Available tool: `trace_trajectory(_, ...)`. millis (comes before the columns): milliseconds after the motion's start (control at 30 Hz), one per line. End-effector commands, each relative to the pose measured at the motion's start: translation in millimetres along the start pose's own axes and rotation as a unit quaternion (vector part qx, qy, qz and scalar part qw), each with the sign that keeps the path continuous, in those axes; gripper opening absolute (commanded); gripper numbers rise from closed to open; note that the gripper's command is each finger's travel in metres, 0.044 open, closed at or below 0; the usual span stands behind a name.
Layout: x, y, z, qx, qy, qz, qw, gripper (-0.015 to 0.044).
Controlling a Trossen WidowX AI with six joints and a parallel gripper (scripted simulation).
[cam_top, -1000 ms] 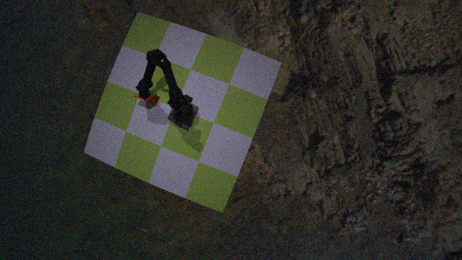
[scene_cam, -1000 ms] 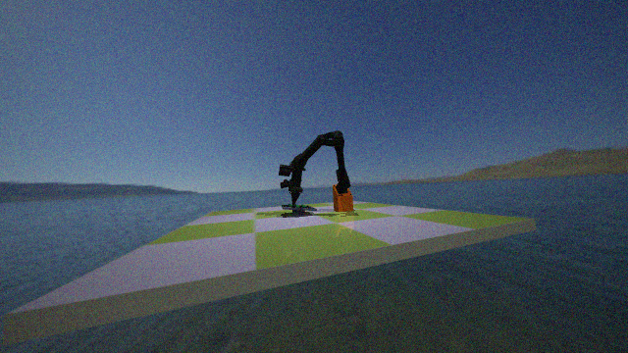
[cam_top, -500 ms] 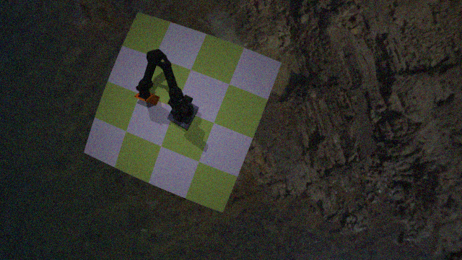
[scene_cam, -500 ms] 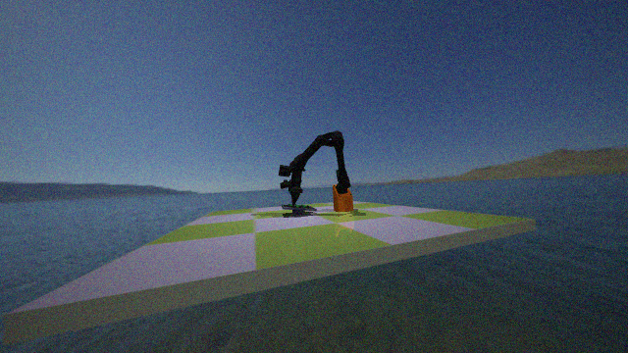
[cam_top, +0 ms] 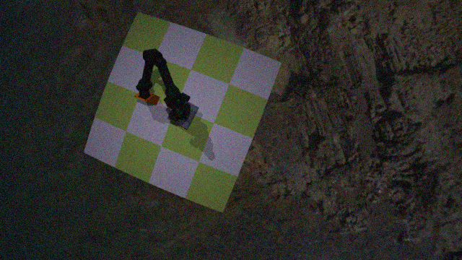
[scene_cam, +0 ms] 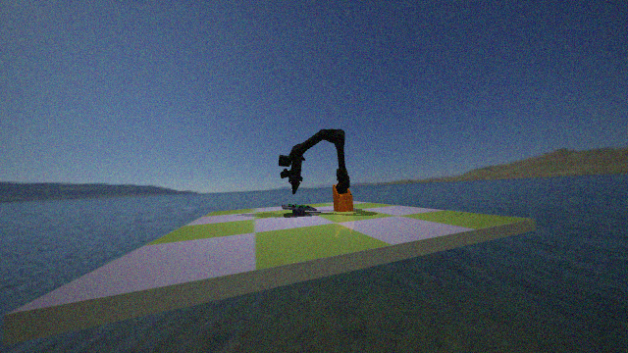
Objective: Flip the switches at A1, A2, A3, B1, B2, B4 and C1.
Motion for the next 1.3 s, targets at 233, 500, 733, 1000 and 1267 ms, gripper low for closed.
trace_trajectory(233, 0.0, -20.7, -13.6, 0.004, 0.008, 0.002, 1.000, 0.0000)
trace_trajectory(500, -32.3, -20.6, -14.4, 0.004, 0.019, -0.001, 1.000, 0.0000)
trace_trajectory(733, -33.5, -20.6, -14.3, 0.004, 0.019, -0.001, 1.000, 0.0000)
trace_trajectory(1000, -43.0, -20.4, -14.1, 0.004, 0.019, -0.001, 1.000, 0.0000)
trace_trajectory(1267, -53.9, -20.4, -14.1, 0.004, 0.019, -0.001, 1.000, 0.0000)
Point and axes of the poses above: the point midway between the two fingers, 35 mm back from their tips, its own x axis back along the fingers, its own y axis across the jaws, z = x × y, the point moved 2 cm from there along x, back along the fingers, and after that the axes turned 8 degrees about x, right-handed, at the moved point
